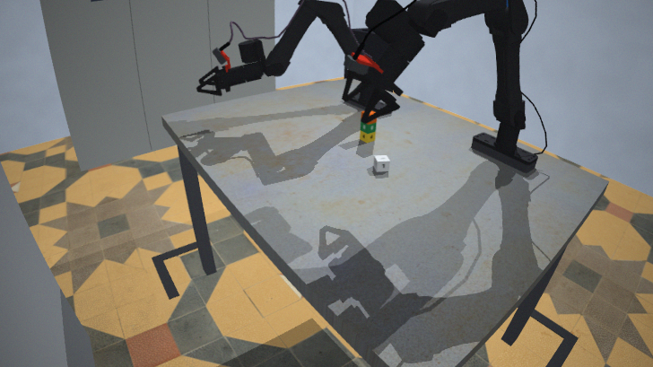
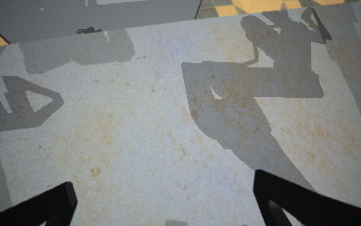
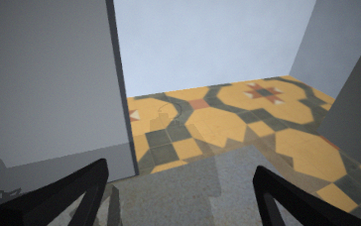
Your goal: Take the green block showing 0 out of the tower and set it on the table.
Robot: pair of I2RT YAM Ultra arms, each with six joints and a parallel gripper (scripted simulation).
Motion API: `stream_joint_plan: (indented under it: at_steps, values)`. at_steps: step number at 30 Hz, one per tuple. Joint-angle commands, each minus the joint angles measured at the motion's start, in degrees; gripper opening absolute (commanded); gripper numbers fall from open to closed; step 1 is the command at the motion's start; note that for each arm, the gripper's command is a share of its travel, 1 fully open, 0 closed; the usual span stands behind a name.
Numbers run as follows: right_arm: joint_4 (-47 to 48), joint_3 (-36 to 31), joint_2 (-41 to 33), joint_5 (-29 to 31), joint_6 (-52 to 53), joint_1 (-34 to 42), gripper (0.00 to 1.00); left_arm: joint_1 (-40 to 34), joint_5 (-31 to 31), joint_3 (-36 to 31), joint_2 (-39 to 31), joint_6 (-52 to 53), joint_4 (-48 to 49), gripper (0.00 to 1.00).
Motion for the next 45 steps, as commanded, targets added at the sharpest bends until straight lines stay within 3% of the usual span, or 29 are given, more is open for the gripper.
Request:
stream_joint_plan:
  at_steps: [1,20,32,34,45]
  values:
    - [0.2,0.7,-1.0,0.0,0.0,0.0,1.00,0.0,0.1,0.5,-0.5,0.0,-0.5,1.00]
    - [0.3,0.3,-0.5,0.0,0.0,0.0,1.00,-0.1,-1.3,0.1,-0.6,1.6,-0.1,1.00]
    - [0.3,0.3,-0.5,0.0,0.0,0.0,1.00,-11.9,-20.9,-8.4,-6.1,24.5,0.0,1.00]
    - [0.3,0.3,-0.5,0.0,0.0,0.0,1.00,-11.9,-20.9,-8.4,-6.1,24.5,0.0,1.00]
    - [0.3,0.3,-0.5,0.0,0.0,0.0,1.00,-26.5,-39.3,-18.1,-9.4,40.3,2.7,1.00]
